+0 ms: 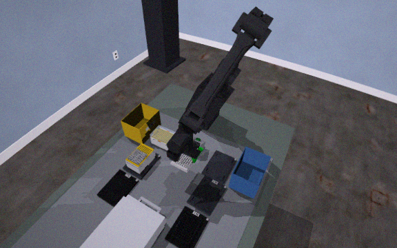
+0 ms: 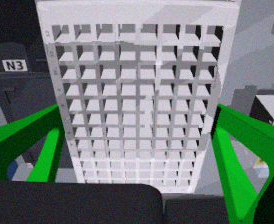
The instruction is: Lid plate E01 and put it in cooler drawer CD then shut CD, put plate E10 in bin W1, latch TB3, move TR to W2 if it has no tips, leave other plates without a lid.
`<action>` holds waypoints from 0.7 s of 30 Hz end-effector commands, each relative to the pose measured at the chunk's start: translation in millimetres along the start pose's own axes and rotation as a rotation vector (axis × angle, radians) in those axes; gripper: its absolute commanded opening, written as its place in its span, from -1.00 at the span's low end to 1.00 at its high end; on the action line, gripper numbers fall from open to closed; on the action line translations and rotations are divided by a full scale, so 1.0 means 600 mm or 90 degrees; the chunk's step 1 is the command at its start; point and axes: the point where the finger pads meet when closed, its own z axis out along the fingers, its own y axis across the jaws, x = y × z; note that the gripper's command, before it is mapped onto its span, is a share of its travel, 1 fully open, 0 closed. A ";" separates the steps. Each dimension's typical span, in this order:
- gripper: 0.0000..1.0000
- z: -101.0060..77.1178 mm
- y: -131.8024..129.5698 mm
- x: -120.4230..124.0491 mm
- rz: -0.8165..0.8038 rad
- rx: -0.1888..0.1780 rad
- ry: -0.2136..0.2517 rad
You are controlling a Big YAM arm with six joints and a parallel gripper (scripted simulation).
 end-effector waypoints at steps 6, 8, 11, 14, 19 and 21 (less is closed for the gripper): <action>-1.00 -0.003 -0.038 0.001 -0.008 -0.003 -0.011; -1.00 -0.006 -0.045 0.003 -0.008 -0.003 -0.013; -1.00 -0.004 -0.059 0.004 -0.009 -0.002 -0.015; -1.00 -0.001 -0.073 0.016 -0.006 -0.003 -0.006; -1.00 -0.008 -0.083 0.010 -0.011 -0.002 -0.019; -1.00 -0.001 -0.094 0.025 -0.005 -0.002 -0.004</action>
